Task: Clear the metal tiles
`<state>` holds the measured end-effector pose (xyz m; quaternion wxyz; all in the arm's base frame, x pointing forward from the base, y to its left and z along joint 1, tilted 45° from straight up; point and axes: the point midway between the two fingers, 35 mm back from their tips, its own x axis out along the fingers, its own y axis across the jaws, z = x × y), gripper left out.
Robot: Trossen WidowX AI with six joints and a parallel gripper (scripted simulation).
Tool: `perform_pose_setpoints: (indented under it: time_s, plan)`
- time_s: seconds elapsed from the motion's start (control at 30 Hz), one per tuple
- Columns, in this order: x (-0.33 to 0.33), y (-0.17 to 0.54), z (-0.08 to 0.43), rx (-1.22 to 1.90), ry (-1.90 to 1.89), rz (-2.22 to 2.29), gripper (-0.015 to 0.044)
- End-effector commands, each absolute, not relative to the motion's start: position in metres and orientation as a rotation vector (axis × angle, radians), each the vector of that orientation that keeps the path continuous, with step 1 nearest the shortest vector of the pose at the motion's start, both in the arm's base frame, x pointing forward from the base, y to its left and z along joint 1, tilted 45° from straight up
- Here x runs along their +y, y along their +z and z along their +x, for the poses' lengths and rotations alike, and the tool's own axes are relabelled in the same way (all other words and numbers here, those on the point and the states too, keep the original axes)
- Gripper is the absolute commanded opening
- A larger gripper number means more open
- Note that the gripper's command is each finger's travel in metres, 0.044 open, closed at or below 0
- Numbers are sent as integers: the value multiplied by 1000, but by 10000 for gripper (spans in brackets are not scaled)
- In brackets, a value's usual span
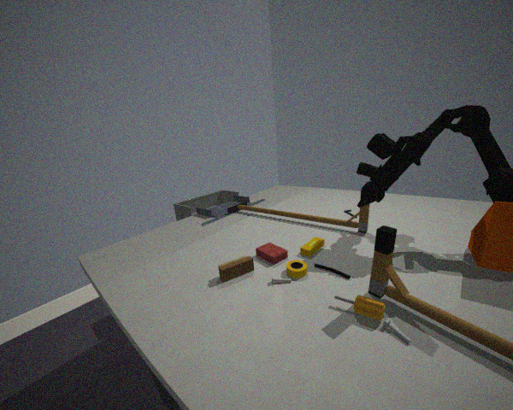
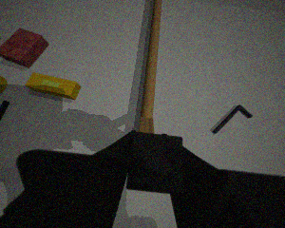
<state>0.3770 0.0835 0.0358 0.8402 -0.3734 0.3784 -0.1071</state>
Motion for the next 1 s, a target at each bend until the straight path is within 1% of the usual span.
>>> perform_pose_setpoints:
  time_s: [0.0,0.77,0.97]
  plan:
    - [87,41,372,776,-224,-780,0]
    - [75,38,337,773,-222,-781,0]
    - [73,36,337,782,-222,-785,0]
